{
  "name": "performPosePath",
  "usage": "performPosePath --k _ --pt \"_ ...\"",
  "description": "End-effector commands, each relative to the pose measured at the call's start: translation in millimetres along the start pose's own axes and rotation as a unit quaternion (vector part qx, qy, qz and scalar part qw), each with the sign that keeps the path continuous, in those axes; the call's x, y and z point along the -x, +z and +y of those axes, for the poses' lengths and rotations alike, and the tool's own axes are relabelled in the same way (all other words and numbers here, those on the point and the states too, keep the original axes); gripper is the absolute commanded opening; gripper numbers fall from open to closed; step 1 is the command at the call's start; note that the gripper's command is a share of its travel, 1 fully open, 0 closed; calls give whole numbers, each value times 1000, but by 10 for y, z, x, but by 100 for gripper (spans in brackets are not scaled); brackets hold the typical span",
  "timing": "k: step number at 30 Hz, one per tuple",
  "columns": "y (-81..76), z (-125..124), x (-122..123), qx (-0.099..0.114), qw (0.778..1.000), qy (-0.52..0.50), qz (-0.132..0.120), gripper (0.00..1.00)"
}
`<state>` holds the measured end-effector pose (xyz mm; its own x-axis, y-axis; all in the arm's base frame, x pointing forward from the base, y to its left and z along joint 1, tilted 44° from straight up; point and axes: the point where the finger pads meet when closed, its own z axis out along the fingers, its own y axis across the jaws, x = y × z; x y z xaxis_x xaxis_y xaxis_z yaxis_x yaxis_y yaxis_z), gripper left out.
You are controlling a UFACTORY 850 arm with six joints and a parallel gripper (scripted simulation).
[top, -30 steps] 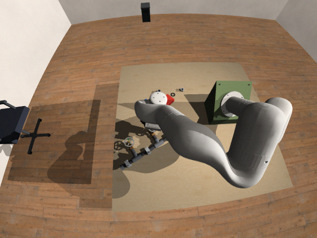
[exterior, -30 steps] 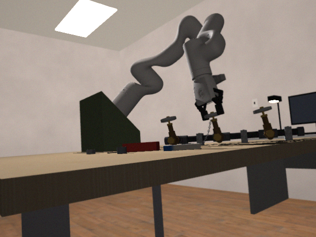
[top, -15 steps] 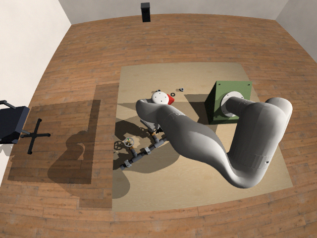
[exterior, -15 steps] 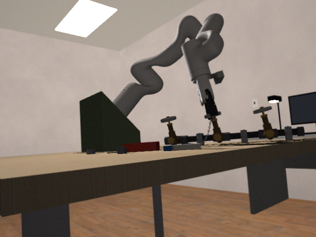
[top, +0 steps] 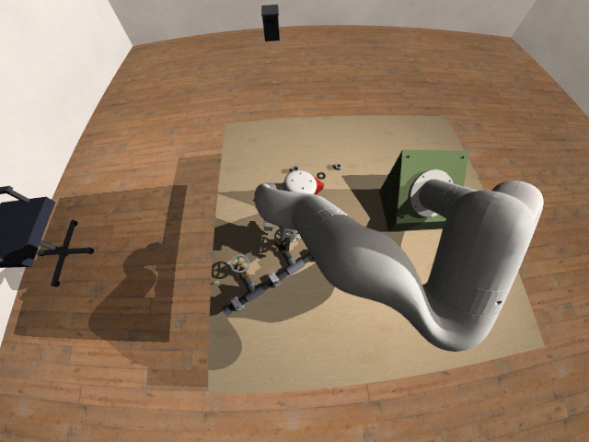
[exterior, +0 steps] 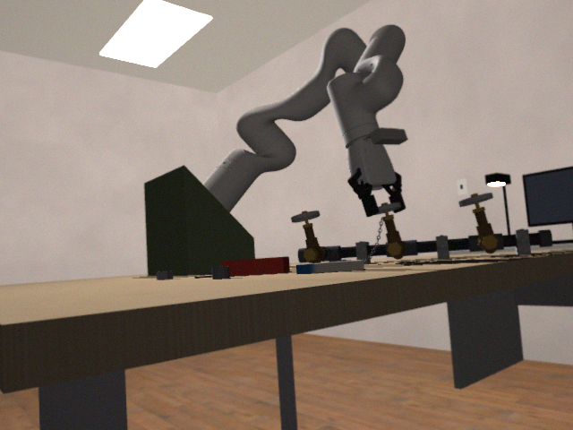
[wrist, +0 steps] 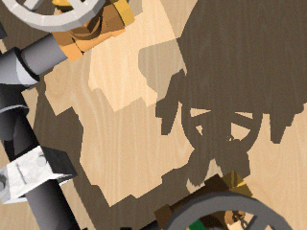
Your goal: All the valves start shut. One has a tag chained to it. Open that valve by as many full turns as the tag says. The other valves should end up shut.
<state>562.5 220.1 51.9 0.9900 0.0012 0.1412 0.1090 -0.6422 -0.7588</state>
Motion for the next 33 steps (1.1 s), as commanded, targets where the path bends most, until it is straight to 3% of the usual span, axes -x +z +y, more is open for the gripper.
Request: performPosePath --k 1,4,5,10,19,21,22,23,30,31,33 --pt "-6 -2 -10 5 990 138 -11 100" --pt "-6 -2 -10 5 986 167 -9 100" --pt "-6 -2 -10 6 969 248 -10 100" --pt "-6 -2 -10 7 932 361 -5 100" --pt "-6 -2 -10 12 812 583 -8 100" --pt "-6 -2 -10 12 812 583 -8 100" --pt "-6 -2 -10 18 763 646 -17 100" --pt "-6 -2 -10 19 754 657 -18 100" --pt "-6 -2 -10 20 744 668 -18 100" --pt "-6 -2 -10 20 744 668 -18 0" --pt "-6 -2 -10 20 744 668 -18 0"
